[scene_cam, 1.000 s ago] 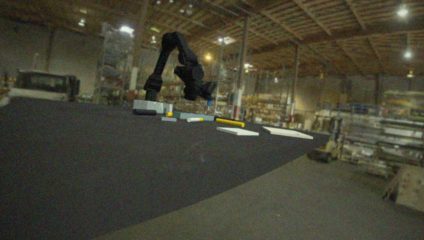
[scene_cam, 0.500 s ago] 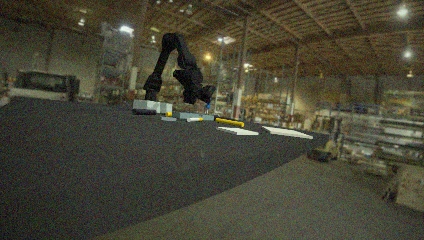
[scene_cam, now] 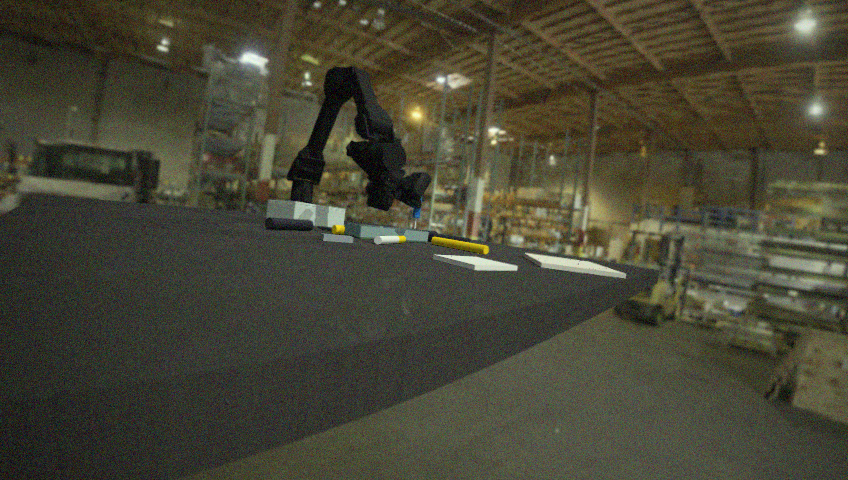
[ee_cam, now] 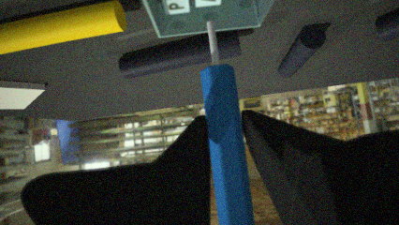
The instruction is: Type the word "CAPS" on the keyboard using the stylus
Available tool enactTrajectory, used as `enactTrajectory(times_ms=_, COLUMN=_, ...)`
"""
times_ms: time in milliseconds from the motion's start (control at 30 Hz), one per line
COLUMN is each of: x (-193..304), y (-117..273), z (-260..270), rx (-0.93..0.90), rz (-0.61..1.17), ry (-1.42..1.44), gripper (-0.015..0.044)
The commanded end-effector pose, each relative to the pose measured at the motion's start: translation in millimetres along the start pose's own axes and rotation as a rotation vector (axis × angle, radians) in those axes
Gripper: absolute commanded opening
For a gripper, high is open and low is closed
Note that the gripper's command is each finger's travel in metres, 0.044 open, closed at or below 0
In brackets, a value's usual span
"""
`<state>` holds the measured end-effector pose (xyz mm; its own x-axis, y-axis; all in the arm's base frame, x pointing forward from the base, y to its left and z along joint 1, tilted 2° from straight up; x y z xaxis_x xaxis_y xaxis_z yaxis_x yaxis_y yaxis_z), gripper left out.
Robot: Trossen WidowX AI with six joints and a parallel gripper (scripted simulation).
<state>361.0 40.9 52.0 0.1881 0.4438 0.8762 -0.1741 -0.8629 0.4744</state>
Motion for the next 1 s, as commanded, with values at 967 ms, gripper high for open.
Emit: enactTrajectory(times_ms=967, x=-13.5, y=-8.1, z=1.1, rx=0.0, rz=0.003, ry=-0.005, gripper=0.0081)
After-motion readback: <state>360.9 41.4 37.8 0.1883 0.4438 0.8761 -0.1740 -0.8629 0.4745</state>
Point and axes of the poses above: the point midway between the two fingers, 35 mm back from their tips, its own y axis back along the fingers, its own z axis across the jaws, x = y × z, the point moved 1 cm from there along y, back along the fingers, and after that the axes turned 6 degrees about -y, right-handed, at the moved point
